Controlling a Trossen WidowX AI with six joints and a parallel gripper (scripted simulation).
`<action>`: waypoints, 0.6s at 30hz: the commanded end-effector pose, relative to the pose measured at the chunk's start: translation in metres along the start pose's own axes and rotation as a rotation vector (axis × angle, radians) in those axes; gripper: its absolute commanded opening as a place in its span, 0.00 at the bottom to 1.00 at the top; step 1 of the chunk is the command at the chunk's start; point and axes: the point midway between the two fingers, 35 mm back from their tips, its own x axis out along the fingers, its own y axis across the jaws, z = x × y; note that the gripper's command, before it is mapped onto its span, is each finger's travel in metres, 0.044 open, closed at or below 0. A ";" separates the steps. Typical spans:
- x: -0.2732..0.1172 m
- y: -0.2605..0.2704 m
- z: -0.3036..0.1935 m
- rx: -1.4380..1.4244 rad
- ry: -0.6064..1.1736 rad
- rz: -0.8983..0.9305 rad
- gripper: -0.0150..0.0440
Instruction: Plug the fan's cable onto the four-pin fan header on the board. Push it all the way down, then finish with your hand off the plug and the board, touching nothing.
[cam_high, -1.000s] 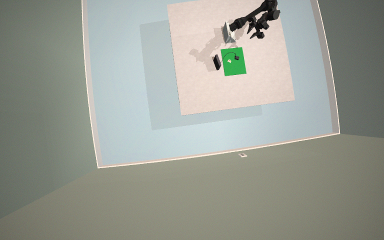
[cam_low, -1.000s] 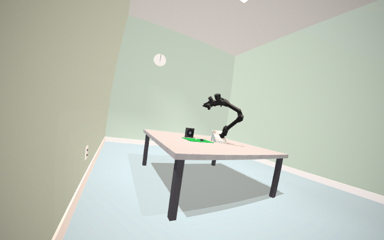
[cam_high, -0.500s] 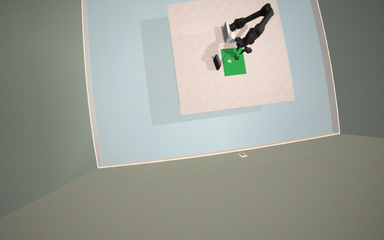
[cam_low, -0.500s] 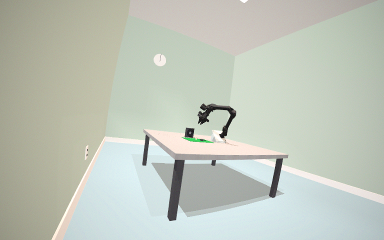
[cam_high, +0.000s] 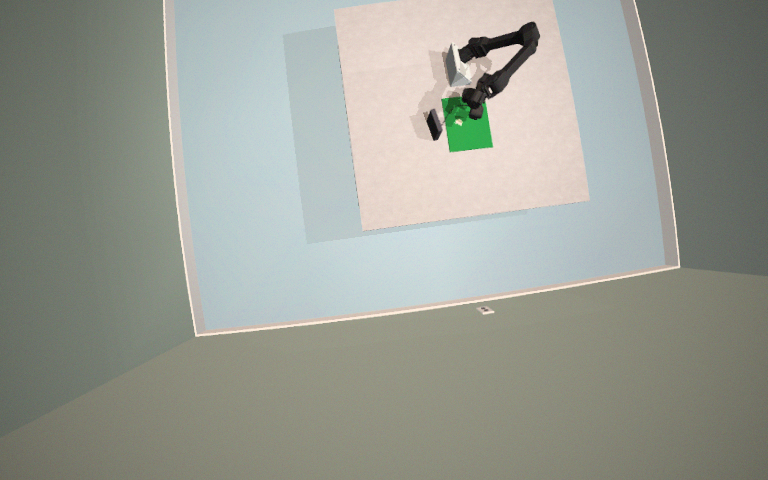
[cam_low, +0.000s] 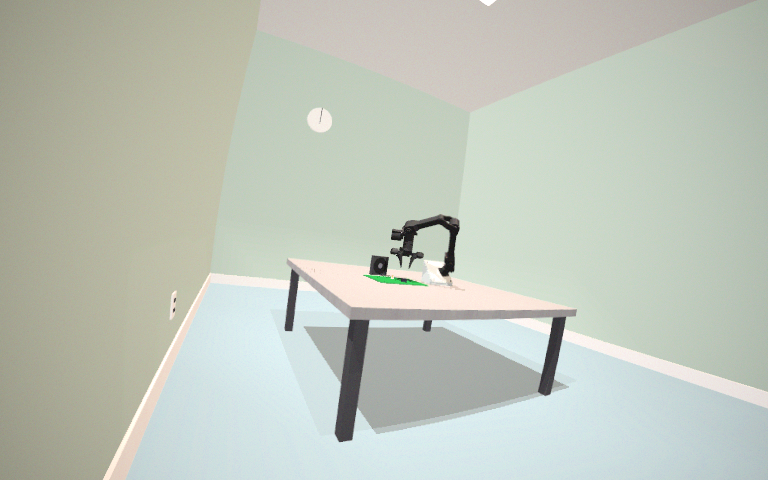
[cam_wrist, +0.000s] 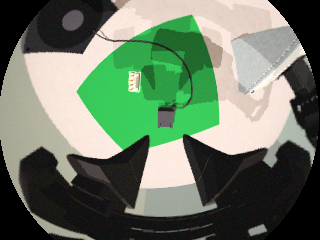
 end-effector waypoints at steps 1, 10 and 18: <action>0.002 -0.001 -0.001 0.040 0.021 -0.009 0.61; 0.033 -0.002 0.005 0.040 0.022 -0.010 0.61; 0.040 -0.001 0.007 0.040 0.022 -0.009 0.61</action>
